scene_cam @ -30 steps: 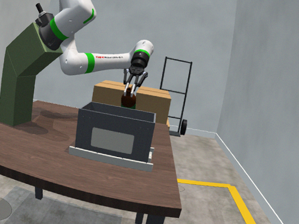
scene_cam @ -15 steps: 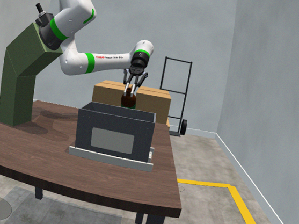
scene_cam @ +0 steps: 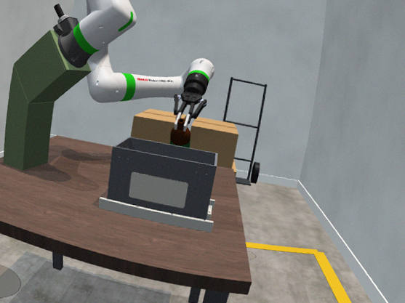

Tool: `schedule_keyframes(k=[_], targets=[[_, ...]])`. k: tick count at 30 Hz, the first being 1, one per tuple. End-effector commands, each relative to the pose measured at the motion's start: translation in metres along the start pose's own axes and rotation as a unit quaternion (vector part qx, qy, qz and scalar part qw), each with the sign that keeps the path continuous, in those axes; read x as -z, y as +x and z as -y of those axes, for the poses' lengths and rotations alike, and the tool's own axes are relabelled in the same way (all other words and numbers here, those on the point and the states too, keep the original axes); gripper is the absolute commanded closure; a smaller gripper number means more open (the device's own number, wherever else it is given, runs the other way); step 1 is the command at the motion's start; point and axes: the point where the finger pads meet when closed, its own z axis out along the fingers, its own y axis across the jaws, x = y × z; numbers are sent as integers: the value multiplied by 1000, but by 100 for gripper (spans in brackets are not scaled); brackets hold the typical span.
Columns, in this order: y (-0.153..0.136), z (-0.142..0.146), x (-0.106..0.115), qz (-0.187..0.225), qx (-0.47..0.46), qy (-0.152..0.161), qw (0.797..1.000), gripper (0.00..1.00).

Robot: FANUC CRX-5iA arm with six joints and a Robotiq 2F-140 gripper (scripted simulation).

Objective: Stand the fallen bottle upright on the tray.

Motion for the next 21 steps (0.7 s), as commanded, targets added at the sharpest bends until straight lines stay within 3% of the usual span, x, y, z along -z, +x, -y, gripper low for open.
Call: schedule_keyframes(k=[1,21], targets=[[0,0,0,-9,0,0,1000,100],[-2,0,1,-53,0,1,999,100]])
